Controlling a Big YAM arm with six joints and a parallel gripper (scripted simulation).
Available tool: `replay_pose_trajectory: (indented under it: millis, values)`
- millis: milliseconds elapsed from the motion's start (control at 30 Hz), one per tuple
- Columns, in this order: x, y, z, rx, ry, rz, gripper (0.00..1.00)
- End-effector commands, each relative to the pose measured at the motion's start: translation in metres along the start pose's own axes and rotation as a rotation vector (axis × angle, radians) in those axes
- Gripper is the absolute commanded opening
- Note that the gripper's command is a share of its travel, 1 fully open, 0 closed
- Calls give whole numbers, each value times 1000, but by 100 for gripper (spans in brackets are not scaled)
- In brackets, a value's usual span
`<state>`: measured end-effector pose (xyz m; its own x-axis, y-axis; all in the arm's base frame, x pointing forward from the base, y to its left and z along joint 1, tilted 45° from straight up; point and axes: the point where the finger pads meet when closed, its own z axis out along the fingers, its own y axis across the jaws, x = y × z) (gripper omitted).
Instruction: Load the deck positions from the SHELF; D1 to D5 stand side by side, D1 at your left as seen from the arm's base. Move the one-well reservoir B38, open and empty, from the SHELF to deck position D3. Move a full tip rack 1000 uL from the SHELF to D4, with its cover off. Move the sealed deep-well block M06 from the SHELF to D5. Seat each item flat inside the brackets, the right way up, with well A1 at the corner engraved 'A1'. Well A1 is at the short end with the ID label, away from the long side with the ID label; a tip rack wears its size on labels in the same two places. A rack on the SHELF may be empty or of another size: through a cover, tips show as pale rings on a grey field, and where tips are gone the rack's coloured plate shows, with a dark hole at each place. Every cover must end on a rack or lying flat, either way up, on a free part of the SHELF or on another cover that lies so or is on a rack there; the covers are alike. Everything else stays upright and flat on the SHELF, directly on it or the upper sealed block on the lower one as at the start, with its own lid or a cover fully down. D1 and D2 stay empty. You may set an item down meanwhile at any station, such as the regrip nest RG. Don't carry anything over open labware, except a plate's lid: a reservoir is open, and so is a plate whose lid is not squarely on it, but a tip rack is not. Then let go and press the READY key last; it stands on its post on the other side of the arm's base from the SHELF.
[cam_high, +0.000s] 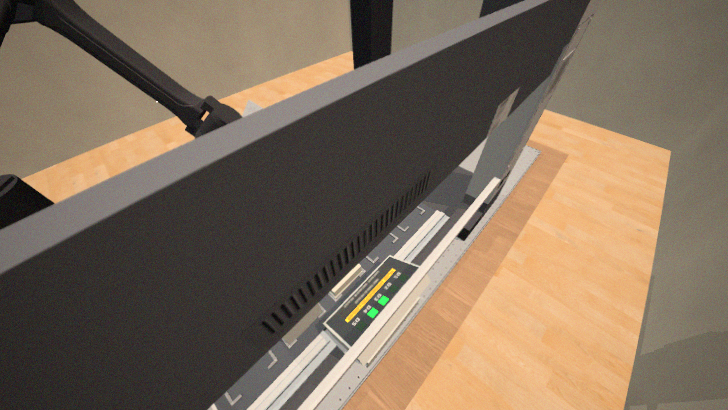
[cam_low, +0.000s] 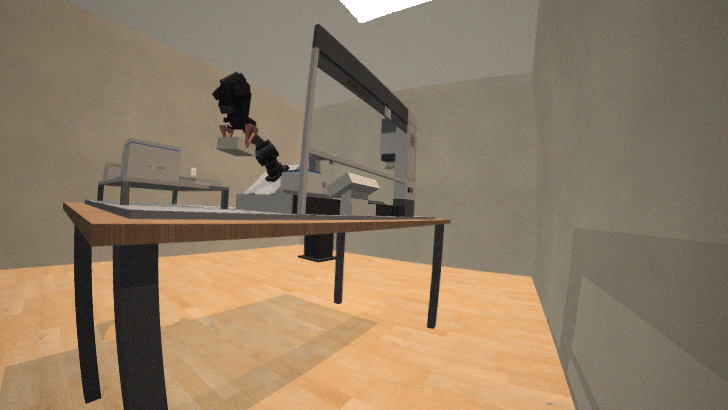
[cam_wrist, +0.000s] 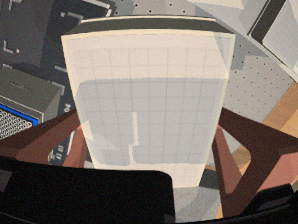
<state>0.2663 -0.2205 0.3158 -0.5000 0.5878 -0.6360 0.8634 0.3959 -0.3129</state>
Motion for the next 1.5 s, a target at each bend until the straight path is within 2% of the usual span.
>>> replay_pose_trajectory:
  millis: [0,500,1467]
  values:
    - [-24,-4,-28,-36,-61,-72,0]
    - [-24,-4,-28,-29,-66,-327,0]
    - [-24,-5,-28,-29,-66,-323,0]
